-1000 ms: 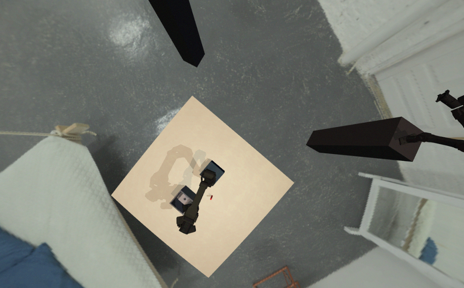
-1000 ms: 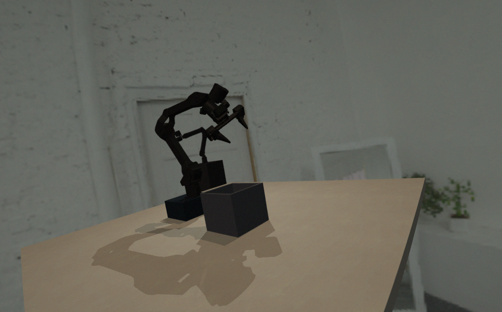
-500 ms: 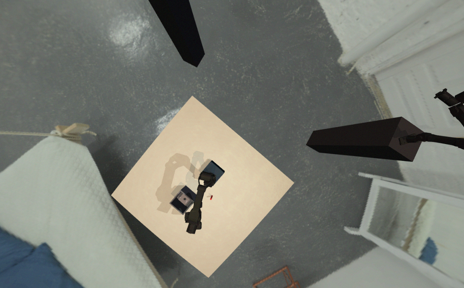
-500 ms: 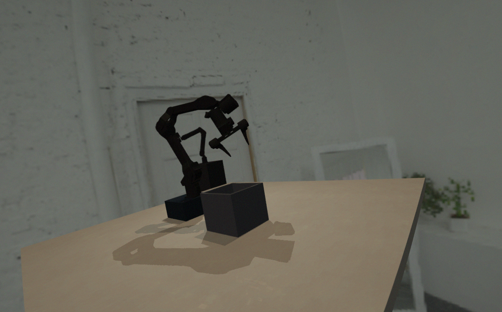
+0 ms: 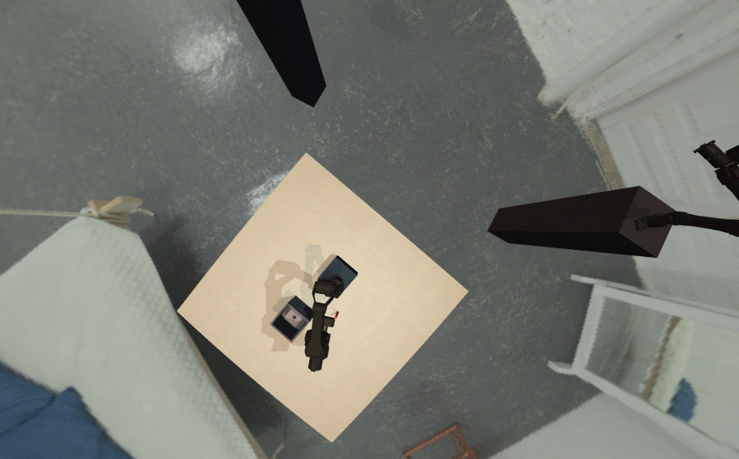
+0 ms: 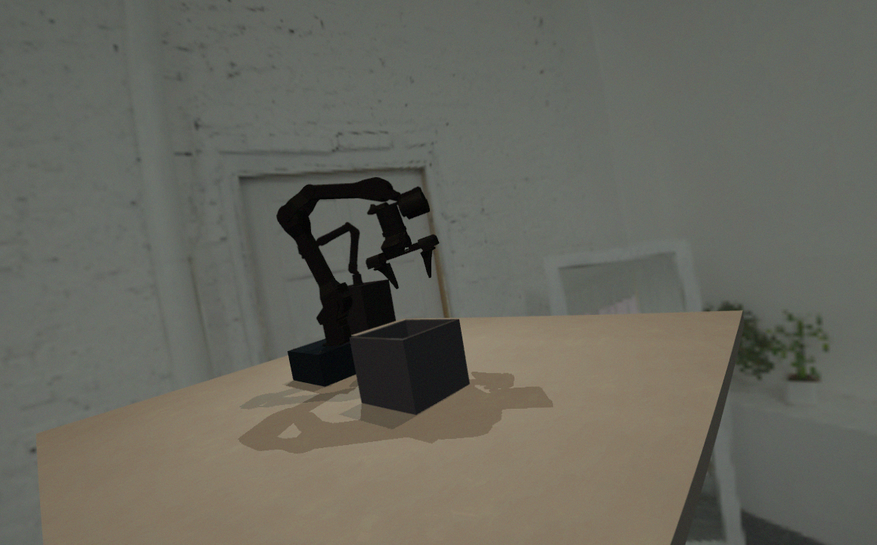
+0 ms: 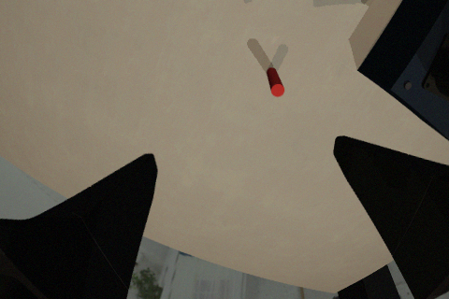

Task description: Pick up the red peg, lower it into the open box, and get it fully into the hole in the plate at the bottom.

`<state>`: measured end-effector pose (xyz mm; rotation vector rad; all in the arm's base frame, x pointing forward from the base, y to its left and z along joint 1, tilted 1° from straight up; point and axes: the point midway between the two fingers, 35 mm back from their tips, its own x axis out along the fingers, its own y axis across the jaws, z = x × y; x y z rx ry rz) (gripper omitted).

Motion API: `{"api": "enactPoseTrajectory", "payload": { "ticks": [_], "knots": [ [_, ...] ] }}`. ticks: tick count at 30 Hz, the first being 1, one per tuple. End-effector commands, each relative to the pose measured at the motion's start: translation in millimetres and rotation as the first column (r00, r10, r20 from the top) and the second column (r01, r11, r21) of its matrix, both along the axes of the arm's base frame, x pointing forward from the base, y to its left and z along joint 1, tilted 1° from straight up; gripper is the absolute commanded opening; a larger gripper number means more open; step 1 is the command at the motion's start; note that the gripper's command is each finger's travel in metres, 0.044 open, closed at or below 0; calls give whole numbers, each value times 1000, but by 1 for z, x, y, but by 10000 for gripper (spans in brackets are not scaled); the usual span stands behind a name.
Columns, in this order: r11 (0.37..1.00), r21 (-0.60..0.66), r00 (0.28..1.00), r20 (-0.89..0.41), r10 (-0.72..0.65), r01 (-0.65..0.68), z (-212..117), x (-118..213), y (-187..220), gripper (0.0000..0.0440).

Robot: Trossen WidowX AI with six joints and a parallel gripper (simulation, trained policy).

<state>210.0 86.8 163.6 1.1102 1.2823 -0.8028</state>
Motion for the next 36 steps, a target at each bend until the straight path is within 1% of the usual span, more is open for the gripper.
{"api": "enactPoseTrajectory", "payload": {
  "ticks": [1, 8, 16, 25, 36],
  "knots": [
    [999, -8, 994, -93, -48, 48, -17, -11, 5, 440],
    [995, -47, 978, -186, -90, 83, -40, -23, 9, 440],
    [992, -100, 964, -246, -103, 80, -65, -31, 10, 437],
    [985, -157, 956, -275, -106, 64, -94, -33, 4, 433],
    [979, -193, 956, -268, -117, 66, -129, -33, -1, 424]
  ]
}}
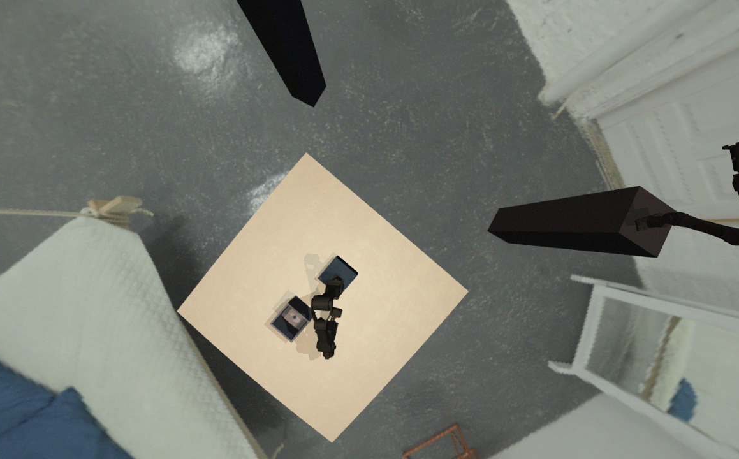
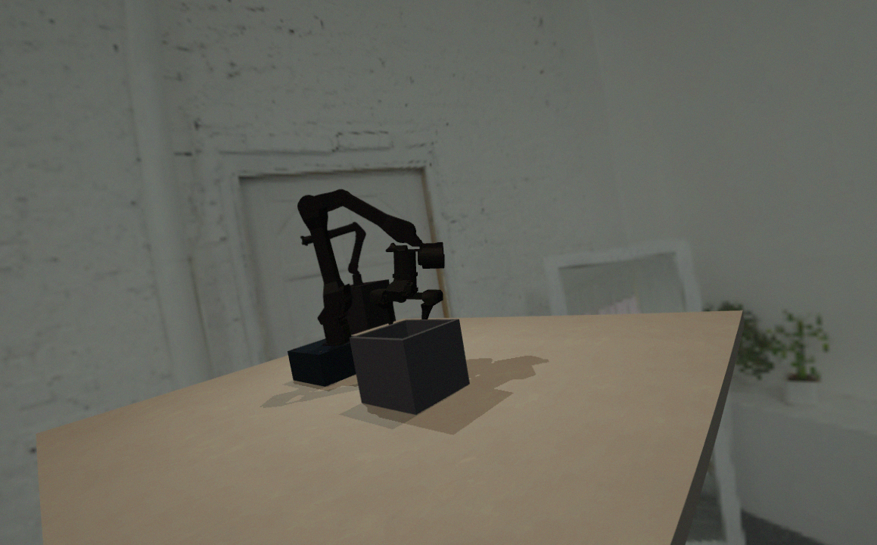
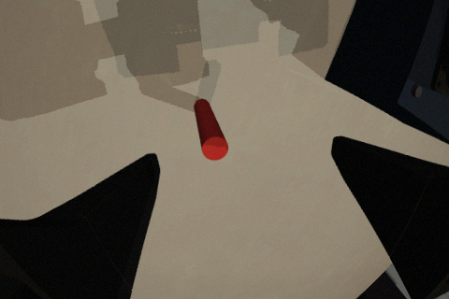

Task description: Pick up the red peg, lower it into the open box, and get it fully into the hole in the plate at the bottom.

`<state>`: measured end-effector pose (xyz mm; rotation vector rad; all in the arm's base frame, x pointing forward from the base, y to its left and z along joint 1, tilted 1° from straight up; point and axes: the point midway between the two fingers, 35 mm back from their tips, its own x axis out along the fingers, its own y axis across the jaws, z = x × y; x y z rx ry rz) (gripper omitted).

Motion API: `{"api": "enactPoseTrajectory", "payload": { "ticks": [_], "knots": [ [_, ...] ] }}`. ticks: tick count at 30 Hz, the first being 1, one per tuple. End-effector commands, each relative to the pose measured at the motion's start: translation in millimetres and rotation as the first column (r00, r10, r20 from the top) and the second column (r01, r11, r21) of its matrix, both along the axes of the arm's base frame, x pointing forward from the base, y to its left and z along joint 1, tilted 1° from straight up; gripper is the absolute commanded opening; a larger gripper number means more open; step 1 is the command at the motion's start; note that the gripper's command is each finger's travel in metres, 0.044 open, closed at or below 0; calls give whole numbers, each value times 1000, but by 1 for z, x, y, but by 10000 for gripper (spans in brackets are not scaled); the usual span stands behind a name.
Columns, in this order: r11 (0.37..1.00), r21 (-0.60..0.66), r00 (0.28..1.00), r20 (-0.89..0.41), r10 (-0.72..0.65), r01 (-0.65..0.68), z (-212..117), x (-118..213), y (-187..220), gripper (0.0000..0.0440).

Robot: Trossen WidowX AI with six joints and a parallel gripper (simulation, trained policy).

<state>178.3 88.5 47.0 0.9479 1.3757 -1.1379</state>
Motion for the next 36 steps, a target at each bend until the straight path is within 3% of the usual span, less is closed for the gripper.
{"api": "enactPoseTrajectory", "payload": {
  "ticks": [1, 11, 15, 31, 36],
  "knots": [
    [1000, -21, 1000, -2, -7, 7, -16, -1, -4, 423],
    [998, -44, 999, 24, -34, 35, -44, -2, -9, 412],
    [998, -49, 999, 34, -40, 42, -52, -1, -9, 387],
    [1000, -5, 998, 52, 28, -28, -76, 13, 6, 6],
    [1000, 8, 996, 82, 24, -25, -71, 20, 6, 4]
  ]
}}
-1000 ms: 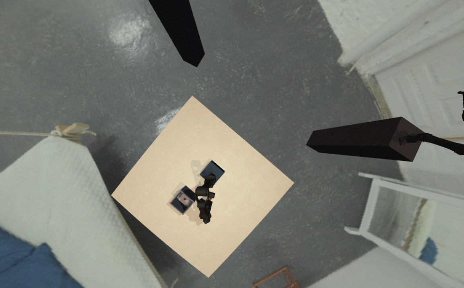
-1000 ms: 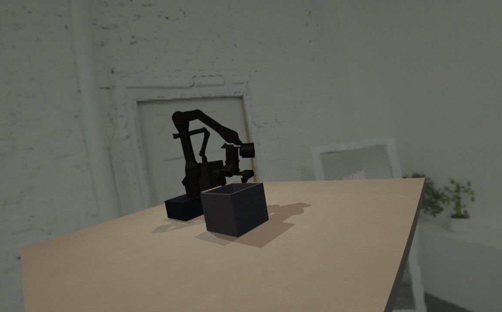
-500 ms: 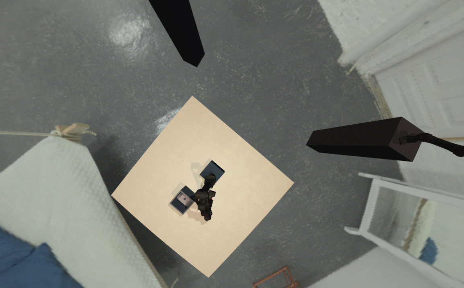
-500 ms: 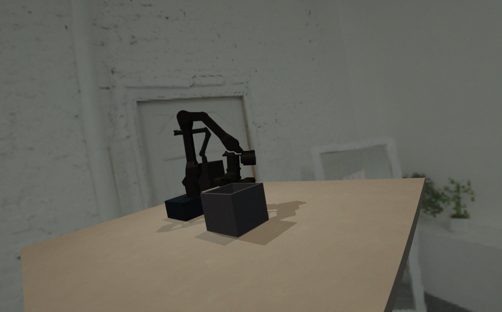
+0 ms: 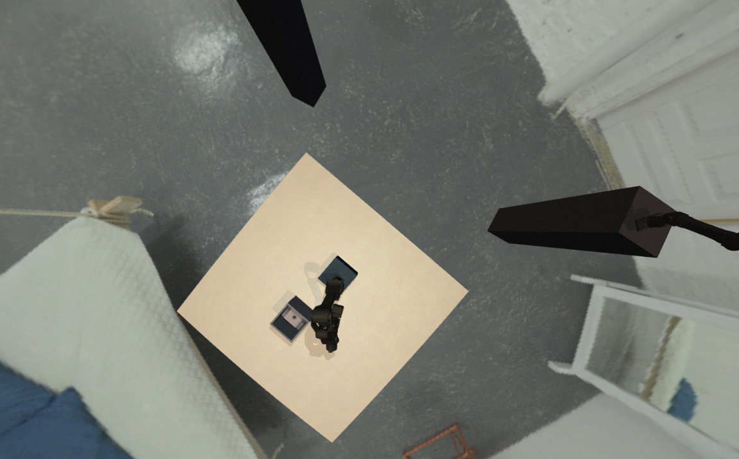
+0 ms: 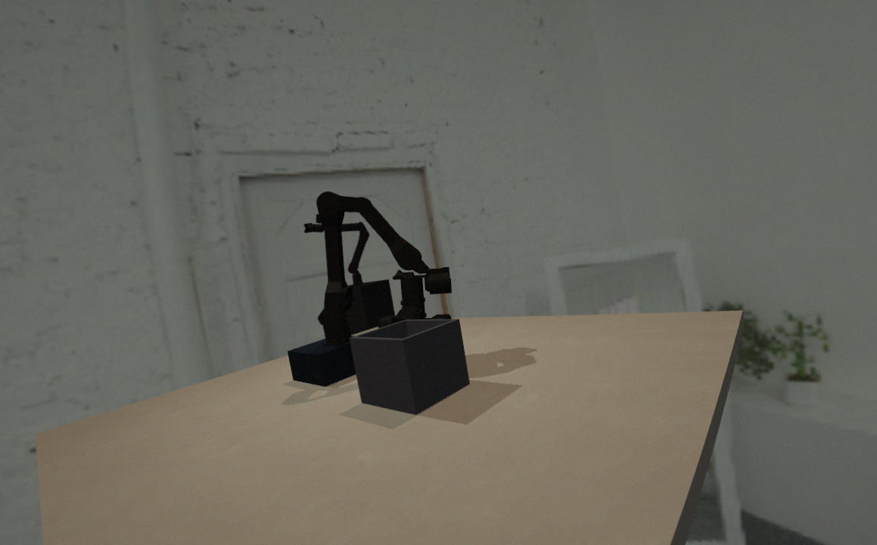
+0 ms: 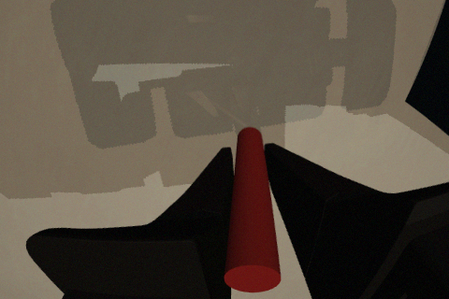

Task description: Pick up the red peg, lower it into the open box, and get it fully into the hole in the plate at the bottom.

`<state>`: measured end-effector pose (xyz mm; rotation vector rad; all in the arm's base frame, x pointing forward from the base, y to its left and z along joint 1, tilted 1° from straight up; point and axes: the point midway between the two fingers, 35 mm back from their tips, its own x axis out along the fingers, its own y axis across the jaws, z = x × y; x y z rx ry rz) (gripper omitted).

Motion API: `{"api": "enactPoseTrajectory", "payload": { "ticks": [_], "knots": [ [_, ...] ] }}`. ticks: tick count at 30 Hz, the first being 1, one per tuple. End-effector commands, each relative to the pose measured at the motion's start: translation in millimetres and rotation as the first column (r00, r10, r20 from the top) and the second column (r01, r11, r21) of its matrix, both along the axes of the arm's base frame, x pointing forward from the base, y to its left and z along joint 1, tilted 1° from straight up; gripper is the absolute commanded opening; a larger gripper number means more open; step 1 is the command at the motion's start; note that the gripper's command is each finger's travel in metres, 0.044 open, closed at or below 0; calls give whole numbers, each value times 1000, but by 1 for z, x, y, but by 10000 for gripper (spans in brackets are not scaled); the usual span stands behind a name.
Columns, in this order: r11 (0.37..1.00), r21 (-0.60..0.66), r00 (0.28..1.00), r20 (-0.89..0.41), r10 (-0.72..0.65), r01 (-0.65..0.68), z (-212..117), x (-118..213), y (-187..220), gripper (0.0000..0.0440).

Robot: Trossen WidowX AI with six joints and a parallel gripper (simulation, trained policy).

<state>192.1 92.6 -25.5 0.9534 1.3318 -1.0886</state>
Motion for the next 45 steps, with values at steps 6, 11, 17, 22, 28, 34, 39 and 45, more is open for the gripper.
{"api": "enactPoseTrajectory", "payload": {
  "ticks": [6, 11, 17, 22, 28, 34, 39, 45],
  "knots": [
    [1000, 26, 998, 57, -16, 14, 11, 11, 0, 5],
    [998, 48, 995, 91, -35, 31, 23, 17, 1, 0],
    [996, 79, 988, 142, -55, 44, 41, 27, 3, 0],
    [994, 104, 980, 189, -64, 45, 60, 38, 2, 0],
    [992, 120, 968, 244, -63, 34, 85, 50, -1, 0],
    [993, 113, 955, 291, -54, 22, 110, 62, -11, 0],
    [996, 93, 947, 317, -46, 17, 131, 69, -25, 0],
    [998, 64, 944, 327, -43, 23, 152, 74, -46, 0]
  ]
}}
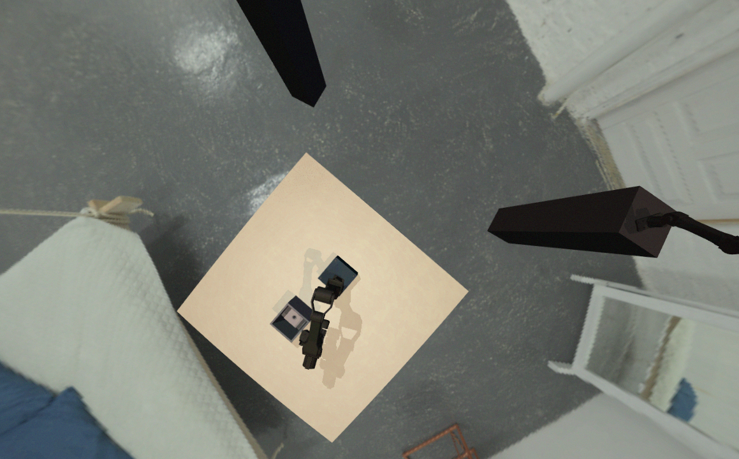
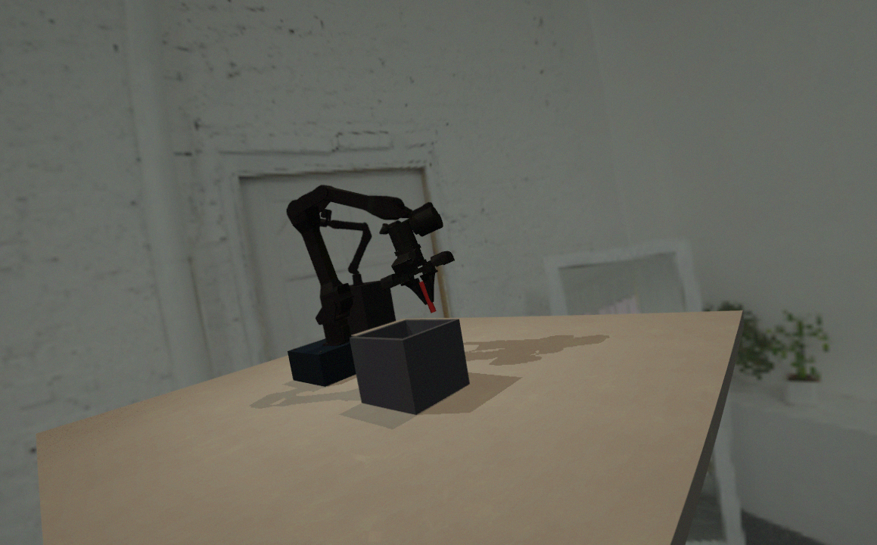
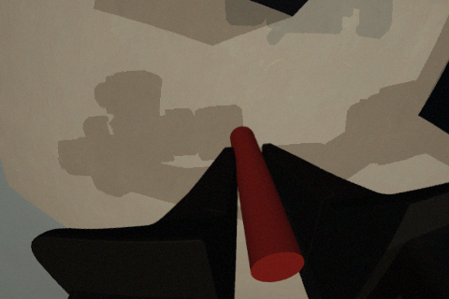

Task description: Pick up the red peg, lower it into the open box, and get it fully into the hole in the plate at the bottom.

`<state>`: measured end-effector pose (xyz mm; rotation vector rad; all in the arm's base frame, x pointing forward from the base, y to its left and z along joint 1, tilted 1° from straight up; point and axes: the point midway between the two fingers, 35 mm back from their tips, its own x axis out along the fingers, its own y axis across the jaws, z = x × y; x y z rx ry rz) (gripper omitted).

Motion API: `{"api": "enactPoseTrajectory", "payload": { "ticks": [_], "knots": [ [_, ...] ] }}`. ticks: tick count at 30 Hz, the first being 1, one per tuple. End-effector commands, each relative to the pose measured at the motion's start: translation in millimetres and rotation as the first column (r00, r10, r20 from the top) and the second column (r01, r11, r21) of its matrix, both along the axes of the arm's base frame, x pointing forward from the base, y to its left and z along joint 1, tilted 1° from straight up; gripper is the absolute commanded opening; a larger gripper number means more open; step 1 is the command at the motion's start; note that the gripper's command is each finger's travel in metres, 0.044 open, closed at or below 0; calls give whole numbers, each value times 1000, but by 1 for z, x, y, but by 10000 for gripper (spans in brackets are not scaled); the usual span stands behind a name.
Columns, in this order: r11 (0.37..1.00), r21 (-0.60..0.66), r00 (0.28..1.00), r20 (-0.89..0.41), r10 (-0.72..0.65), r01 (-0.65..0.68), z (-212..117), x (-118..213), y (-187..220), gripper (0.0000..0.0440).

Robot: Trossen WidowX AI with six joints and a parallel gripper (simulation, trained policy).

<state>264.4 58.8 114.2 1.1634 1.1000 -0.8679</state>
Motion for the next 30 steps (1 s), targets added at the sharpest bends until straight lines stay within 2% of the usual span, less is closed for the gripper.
{"api": "enactPoseTrajectory", "payload": {
  "ticks": [1, 12, 30],
  "knots": [
    [1000, -26, 1000, 9, -3, 4, 15, 3, -16, 0],
    [996, -80, 999, -2, -36, 36, 29, 8, -56, 0],
    [991, -115, 996, -56, -72, 65, 26, 13, -106, 0]
  ]
}}
